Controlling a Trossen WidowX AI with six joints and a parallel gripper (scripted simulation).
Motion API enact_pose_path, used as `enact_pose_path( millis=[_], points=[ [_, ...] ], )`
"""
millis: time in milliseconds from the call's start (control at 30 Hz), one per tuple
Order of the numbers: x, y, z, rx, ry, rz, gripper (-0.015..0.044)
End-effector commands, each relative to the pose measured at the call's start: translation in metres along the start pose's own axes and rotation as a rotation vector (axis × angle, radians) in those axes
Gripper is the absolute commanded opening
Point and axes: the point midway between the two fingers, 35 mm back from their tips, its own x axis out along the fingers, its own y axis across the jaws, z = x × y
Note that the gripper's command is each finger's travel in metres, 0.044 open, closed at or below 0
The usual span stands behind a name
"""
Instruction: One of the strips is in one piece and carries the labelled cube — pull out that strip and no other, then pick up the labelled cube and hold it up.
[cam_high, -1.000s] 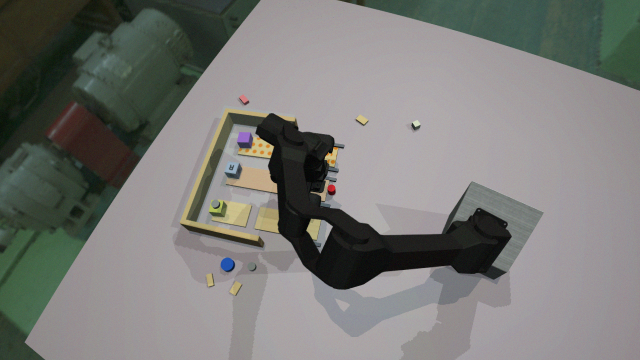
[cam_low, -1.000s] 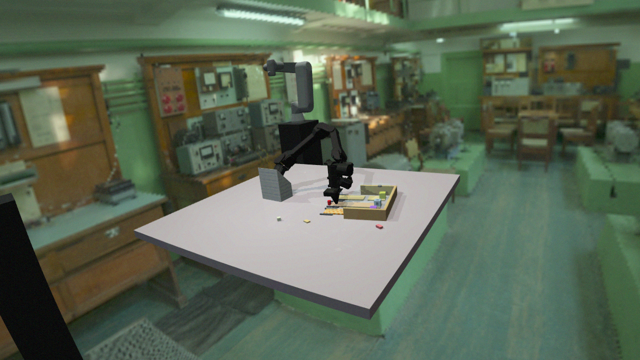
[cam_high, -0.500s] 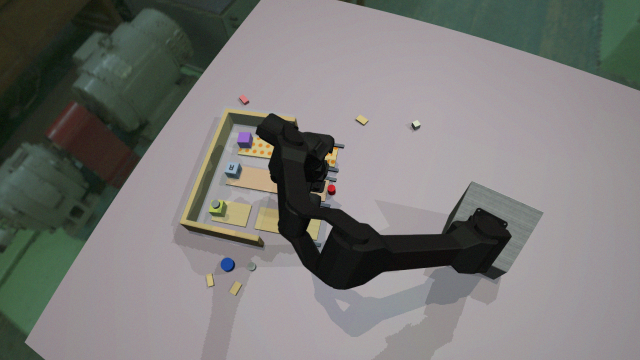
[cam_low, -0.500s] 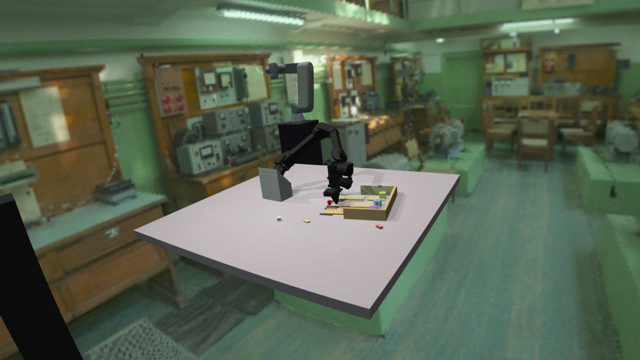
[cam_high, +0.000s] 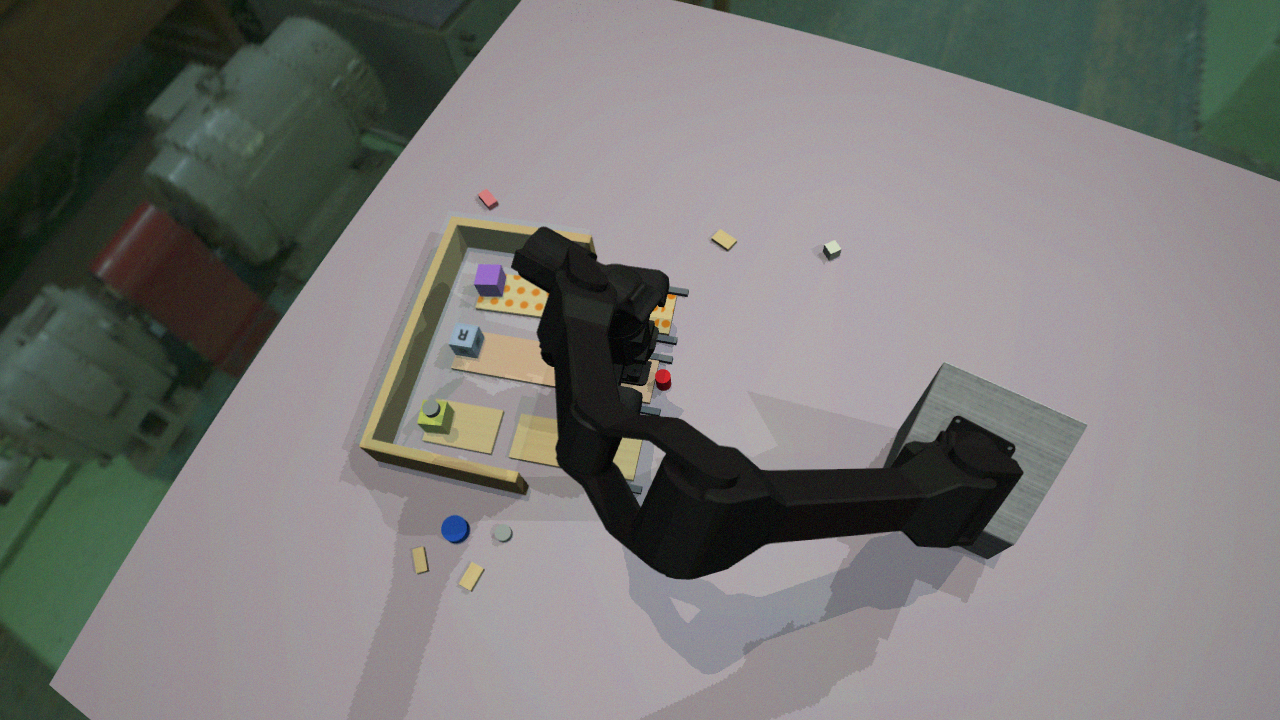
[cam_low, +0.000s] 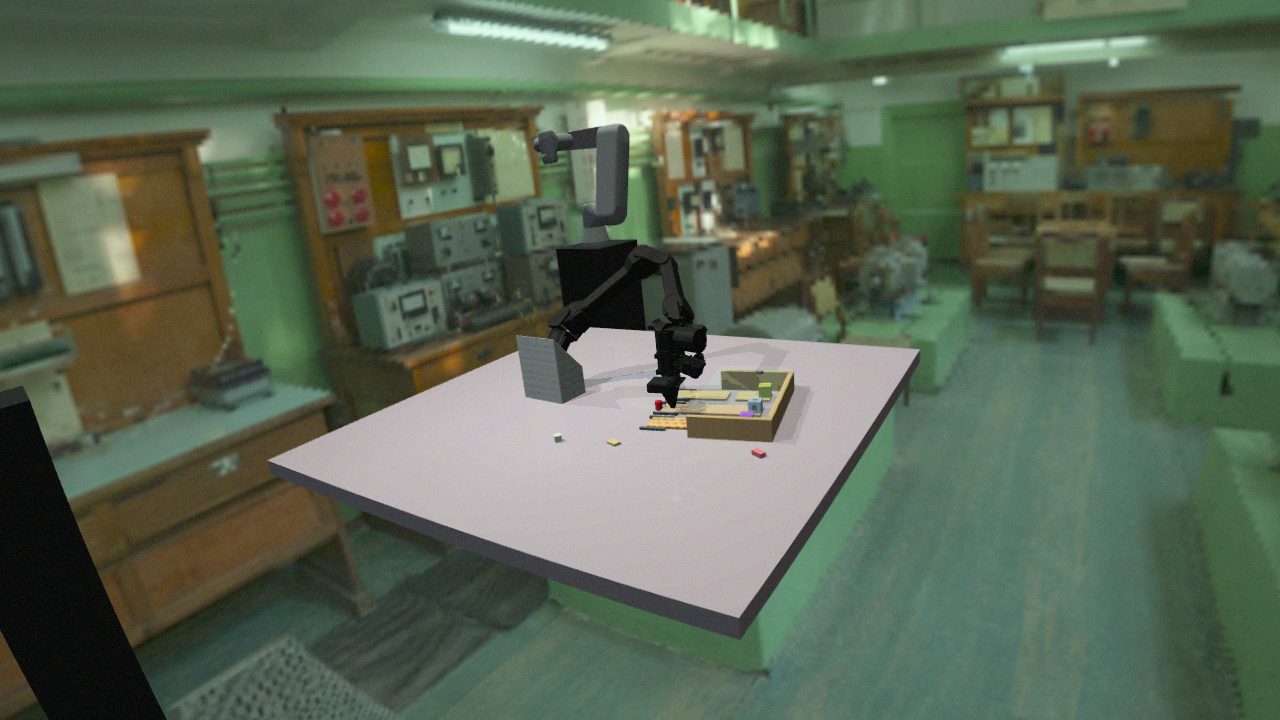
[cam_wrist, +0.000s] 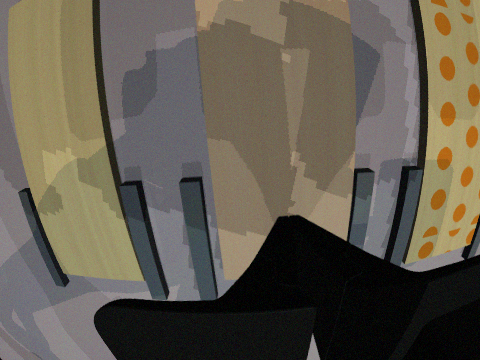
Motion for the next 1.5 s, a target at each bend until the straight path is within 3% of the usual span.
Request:
enact_pose_path(
  millis=[0,1467],
  points=[
    [0.002,0.001,0.001,0.0,-0.002,0.004,0.0],
    [0.005,0.0,-0.058,0.002,0.0,0.004,0.0]
  ],
)
